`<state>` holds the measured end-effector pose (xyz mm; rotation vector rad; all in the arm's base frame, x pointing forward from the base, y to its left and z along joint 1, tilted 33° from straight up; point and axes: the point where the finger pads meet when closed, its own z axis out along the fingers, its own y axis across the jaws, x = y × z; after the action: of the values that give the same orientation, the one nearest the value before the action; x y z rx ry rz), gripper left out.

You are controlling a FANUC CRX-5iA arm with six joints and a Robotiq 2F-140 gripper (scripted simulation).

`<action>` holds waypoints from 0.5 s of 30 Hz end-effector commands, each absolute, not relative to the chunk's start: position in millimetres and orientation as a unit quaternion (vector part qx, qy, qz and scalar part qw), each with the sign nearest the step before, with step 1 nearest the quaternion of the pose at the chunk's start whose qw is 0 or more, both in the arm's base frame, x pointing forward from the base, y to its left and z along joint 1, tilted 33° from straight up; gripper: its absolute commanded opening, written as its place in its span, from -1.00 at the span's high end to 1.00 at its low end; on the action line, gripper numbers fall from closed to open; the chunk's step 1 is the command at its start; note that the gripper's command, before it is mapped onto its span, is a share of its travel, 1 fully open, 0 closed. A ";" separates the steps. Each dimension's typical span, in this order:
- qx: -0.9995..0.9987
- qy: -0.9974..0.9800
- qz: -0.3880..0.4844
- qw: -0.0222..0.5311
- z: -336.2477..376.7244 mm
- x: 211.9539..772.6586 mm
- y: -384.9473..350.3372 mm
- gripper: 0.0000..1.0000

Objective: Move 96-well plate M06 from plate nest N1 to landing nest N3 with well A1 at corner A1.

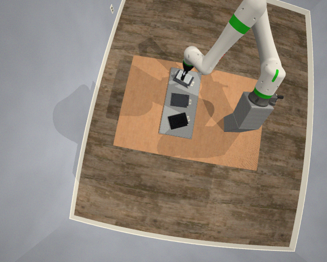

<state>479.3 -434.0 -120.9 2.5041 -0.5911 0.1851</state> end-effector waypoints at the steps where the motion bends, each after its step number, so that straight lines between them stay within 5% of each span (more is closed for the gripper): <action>1: 0.933 -0.220 0.069 0.277 -113.3 479.5 -429.2 1.00; 15: 0.933 -0.220 0.069 0.277 -102.0 479.4 -421.7 1.00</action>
<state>478.8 -422.3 -103.1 2.5043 -0.5917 0.1832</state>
